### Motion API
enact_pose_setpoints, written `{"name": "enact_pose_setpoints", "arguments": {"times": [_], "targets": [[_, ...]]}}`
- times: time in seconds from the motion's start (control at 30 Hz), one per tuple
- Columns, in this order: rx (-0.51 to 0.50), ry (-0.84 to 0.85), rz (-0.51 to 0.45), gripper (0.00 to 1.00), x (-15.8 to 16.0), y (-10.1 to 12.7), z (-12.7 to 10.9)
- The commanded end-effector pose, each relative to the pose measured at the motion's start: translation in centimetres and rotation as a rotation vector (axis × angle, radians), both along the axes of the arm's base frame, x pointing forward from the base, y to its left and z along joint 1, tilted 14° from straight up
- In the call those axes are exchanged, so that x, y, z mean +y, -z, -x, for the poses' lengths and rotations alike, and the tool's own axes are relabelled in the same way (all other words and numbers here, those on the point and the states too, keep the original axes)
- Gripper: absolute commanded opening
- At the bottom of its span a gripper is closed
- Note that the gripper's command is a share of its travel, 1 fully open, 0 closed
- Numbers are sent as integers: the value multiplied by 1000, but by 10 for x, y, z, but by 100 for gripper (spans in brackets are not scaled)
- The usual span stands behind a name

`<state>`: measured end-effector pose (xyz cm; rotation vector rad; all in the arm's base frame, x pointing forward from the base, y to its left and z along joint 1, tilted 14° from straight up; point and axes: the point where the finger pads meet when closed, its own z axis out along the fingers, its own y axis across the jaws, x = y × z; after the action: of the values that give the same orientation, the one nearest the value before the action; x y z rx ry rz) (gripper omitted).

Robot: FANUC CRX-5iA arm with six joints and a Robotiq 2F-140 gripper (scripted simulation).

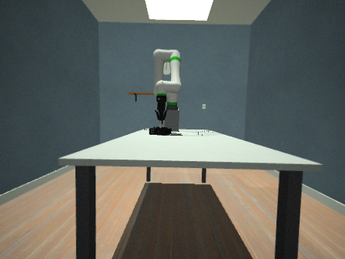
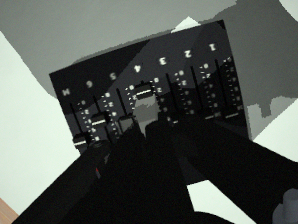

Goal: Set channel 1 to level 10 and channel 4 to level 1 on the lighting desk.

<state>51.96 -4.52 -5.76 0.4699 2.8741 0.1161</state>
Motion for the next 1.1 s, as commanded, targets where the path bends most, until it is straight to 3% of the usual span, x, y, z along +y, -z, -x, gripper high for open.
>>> {"name": "enact_pose_setpoints", "arguments": {"times": [0.0, 0.63, 1.07], "targets": [[0, 0, 0, 0, 0, 0, -1], [0, 0, 0, 0, -2, -3, -5], [0, 0, 0, 0, -3, -29, 1]]}}
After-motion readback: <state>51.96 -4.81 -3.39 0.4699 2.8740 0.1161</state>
